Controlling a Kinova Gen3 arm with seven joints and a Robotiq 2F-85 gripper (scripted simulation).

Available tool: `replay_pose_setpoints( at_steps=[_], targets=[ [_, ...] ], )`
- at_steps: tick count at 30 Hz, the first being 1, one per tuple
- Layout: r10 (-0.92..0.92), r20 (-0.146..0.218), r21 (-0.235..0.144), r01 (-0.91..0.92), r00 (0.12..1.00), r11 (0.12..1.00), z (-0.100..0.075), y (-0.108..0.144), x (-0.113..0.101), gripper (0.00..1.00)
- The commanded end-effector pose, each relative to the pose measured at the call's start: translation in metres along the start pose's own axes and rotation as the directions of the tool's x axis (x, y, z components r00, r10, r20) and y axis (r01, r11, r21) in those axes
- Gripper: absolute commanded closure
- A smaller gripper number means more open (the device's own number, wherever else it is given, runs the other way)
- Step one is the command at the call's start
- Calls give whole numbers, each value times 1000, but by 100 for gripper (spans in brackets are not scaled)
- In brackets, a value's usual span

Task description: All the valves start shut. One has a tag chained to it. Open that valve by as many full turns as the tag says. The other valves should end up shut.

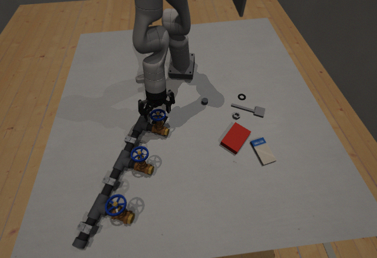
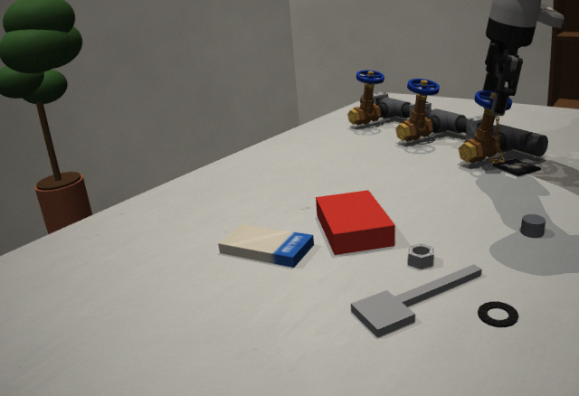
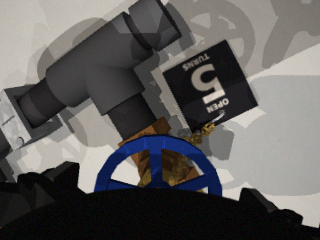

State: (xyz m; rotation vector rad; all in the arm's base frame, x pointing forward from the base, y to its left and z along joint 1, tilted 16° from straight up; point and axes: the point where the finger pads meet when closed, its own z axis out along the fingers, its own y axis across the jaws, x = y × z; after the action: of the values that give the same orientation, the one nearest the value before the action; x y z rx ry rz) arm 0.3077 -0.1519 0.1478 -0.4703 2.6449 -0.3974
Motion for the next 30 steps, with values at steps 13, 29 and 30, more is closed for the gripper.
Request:
replay_pose_setpoints(
  at_steps=[13,29,30],
  targets=[
    [336,-1,-3,-336,942,942,0,0,0,0],
    [728,-2,-2,-728,685,685,0,0,0,0],
    [753,-2,-2,-753,658,658,0,0,0,0]
  ],
)
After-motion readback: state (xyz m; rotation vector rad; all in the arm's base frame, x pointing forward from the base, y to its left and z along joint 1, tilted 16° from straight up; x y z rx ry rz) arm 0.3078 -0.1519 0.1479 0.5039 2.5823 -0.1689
